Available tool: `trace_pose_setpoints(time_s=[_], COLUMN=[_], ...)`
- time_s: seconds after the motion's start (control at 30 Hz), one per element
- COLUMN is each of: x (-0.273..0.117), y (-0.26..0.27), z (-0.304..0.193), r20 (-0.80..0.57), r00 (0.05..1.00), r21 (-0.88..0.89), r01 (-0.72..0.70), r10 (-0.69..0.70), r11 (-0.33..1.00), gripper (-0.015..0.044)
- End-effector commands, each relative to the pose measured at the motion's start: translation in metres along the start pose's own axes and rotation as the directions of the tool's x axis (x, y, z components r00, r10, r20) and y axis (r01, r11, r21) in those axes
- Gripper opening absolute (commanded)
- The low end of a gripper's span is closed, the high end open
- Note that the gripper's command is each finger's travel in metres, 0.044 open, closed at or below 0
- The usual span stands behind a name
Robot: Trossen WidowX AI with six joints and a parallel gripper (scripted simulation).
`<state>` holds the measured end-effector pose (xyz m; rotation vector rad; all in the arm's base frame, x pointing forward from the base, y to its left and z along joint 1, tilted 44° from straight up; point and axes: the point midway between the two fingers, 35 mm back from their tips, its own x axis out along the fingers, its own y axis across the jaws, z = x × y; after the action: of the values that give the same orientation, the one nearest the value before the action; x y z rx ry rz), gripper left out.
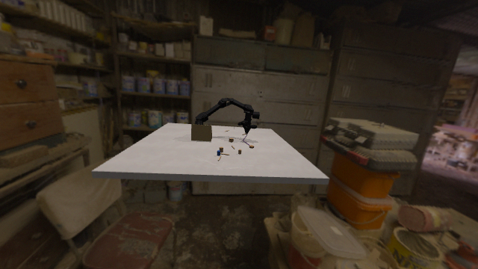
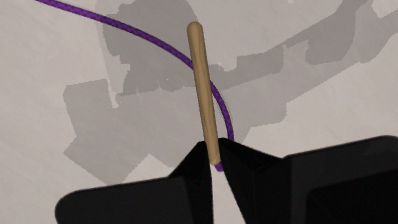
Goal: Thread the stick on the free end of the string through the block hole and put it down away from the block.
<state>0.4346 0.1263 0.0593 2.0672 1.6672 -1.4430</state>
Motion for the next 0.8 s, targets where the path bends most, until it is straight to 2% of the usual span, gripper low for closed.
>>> trace_pose_setpoints(time_s=[0.0, 0.77], x=[-0.002, -0.002], y=[0.001, -0.002], z=[-0.007, -0.037], r20=[-0.002, -0.004], r00=[1.000, 1.000], r21=[0.001, 0.000], r01=[-0.005, -0.005], r10=[0.005, 0.005], r11=[1.000, 1.000], gripper=[0.0000, 0.0000])
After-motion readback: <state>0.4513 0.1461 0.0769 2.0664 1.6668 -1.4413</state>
